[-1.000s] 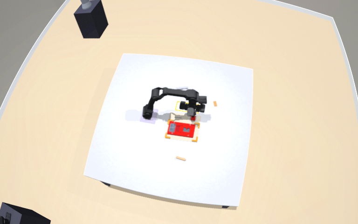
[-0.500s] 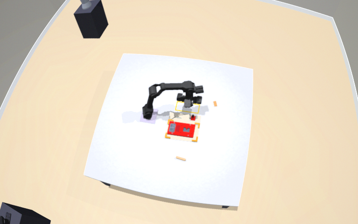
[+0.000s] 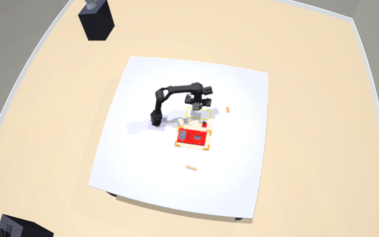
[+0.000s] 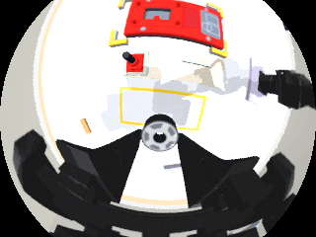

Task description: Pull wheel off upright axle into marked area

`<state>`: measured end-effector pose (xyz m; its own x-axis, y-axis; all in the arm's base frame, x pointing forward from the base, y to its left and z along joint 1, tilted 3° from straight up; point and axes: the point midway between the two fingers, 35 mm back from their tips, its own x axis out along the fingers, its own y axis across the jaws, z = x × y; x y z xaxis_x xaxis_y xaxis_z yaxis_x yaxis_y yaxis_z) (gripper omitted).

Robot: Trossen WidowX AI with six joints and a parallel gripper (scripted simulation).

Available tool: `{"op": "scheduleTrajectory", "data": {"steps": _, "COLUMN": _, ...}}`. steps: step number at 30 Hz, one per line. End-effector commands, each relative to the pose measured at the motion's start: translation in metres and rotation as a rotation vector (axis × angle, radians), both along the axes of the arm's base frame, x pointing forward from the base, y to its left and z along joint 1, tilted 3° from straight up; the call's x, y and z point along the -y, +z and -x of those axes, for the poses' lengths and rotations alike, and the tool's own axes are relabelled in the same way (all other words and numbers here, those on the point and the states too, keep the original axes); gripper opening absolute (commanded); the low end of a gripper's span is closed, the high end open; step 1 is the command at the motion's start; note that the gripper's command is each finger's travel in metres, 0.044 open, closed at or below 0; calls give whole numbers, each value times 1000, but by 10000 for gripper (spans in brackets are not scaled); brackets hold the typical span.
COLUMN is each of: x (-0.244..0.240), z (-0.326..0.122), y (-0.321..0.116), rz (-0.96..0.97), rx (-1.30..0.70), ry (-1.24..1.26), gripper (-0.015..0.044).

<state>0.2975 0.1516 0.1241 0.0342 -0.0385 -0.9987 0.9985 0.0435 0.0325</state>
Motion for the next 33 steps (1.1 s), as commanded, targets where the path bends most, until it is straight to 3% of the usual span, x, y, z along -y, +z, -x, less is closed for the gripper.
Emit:
{"op": "scheduleTrajectory", "data": {"steps": 1, "x": 1, "z": 2, "y": -9, "rz": 1, "rx": -1, "ry": -5, "gripper": 0}}
{"op": "scheduleTrajectory", "data": {"steps": 19, "x": 4, "z": -1, "y": -90, "rz": 2, "rx": -1, "ry": -5, "gripper": 0}}
{"op": "scheduleTrajectory", "data": {"steps": 30, "x": 5, "z": 0, "y": -93, "rz": 2, "rx": -1, "ry": -5, "gripper": 0}}
{"op": "scheduleTrajectory", "data": {"steps": 33, "x": 3, "z": -2, "y": -89, "rz": -3, "rx": 7, "ry": -10, "gripper": 79}}
